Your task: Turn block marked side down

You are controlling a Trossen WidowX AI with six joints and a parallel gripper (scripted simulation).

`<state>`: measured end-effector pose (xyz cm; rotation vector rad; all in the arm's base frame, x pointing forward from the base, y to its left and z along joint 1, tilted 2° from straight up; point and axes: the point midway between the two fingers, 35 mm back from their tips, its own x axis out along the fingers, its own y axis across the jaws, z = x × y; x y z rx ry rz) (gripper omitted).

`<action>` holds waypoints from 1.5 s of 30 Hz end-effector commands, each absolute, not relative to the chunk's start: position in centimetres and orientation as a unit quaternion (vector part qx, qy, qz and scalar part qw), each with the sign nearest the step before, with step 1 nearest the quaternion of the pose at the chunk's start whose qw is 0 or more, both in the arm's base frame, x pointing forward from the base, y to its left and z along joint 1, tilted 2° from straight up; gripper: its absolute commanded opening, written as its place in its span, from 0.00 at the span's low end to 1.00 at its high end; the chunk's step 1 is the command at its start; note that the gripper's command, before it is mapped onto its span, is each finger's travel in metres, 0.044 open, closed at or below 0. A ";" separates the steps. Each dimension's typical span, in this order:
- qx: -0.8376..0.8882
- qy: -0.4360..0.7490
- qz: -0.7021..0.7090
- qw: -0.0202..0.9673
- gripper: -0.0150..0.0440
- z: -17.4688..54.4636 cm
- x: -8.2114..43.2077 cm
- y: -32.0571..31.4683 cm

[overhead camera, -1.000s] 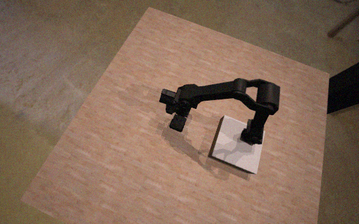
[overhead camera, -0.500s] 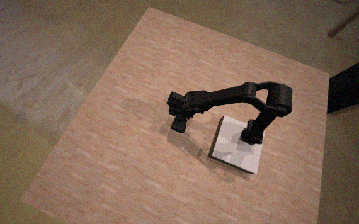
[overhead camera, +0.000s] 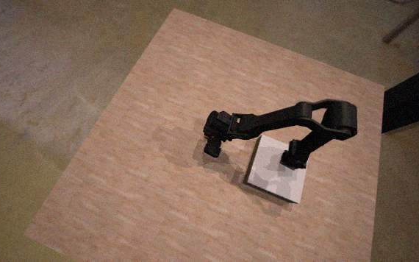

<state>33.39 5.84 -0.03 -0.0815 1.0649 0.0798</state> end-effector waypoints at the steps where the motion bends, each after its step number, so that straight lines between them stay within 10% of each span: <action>1: -0.040 0.485 0.039 0.873 0.25 0.2 33.2 5.8; 45: -0.029 0.247 0.048 0.967 0.25 -2.8 33.0 5.7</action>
